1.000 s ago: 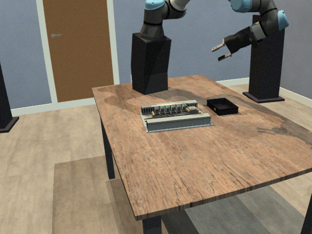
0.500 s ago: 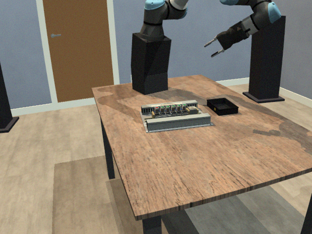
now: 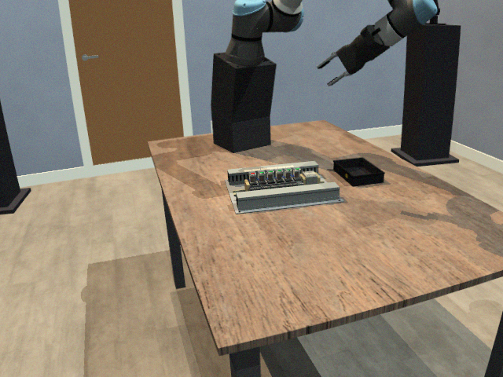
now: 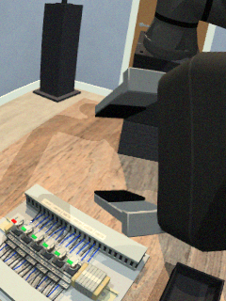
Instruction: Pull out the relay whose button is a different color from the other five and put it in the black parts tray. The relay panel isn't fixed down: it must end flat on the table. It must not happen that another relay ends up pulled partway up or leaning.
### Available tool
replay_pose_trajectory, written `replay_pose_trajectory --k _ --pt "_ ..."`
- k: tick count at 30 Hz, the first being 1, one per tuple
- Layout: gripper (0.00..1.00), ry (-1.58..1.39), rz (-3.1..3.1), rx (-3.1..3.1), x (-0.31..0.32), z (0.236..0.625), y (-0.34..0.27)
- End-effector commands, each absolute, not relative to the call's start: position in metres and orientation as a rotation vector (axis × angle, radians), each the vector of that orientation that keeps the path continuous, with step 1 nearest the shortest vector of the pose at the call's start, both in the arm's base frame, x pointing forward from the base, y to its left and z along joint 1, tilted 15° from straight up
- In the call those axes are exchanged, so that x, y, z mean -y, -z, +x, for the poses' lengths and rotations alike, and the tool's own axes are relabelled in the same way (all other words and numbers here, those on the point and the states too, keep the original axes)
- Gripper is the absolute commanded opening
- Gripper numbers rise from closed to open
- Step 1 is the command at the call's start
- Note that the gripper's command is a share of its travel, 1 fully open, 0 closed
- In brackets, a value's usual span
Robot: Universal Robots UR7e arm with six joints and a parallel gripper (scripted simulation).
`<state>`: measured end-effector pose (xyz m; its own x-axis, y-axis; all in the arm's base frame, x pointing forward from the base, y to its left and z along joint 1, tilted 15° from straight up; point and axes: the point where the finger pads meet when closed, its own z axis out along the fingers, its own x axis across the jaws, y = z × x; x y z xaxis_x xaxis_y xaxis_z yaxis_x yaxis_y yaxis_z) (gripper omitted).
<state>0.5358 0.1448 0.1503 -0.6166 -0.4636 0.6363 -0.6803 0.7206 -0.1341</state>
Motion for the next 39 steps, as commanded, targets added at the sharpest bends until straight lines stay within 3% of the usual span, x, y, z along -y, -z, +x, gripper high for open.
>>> replay_pose_trajectory --k 1,39 --pt "0.98 -0.496 0.743 2.43 -0.132 0.531 -0.156" --pt "0.98 -0.44 -0.204 2.77 -0.064 0.49 -0.179"
